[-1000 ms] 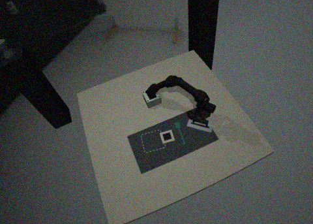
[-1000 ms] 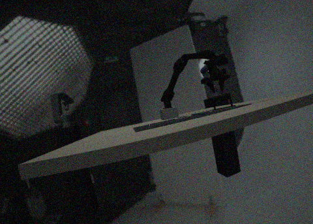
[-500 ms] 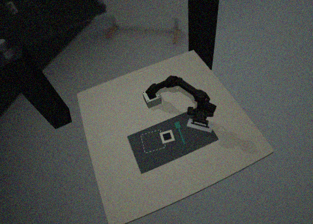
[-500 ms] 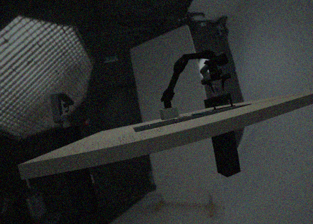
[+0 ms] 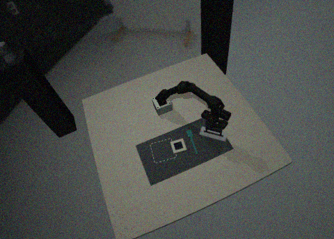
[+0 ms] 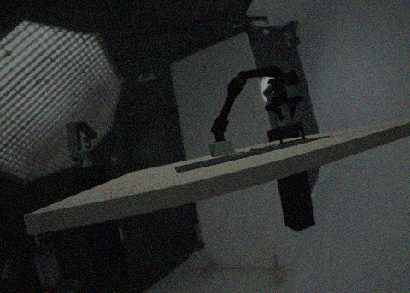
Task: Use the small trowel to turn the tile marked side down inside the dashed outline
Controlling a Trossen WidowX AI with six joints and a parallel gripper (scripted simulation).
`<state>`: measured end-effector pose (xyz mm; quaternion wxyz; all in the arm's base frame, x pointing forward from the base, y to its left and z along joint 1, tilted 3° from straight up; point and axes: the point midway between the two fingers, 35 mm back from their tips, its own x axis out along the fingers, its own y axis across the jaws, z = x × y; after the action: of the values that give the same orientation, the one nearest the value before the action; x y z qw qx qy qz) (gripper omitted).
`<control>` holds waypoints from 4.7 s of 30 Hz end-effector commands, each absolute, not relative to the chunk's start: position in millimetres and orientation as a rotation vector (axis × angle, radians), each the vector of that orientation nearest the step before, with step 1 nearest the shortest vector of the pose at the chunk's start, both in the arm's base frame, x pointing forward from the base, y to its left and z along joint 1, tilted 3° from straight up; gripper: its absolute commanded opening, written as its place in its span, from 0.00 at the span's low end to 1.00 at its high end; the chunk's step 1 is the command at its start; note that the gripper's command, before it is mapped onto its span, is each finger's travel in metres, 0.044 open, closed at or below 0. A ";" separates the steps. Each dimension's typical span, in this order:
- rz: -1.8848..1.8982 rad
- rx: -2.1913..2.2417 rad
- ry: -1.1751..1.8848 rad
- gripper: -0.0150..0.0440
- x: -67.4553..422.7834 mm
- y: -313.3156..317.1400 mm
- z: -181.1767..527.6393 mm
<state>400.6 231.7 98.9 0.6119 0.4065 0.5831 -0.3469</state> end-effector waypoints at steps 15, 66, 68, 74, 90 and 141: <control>-1.267 1.423 1.099 0.71 402.3 233.3 98.5; -1.688 1.859 0.734 0.71 407.1 236.8 57.5; -1.688 1.859 0.734 0.71 407.1 236.8 54.5; -1.688 1.859 0.734 0.53 407.1 236.8 53.5; -1.688 1.859 0.734 0.47 407.1 236.8 53.5; -1.274 1.430 1.095 0.71 407.1 236.9 53.6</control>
<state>406.9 237.4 54.1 0.4480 0.5806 0.4426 -0.5160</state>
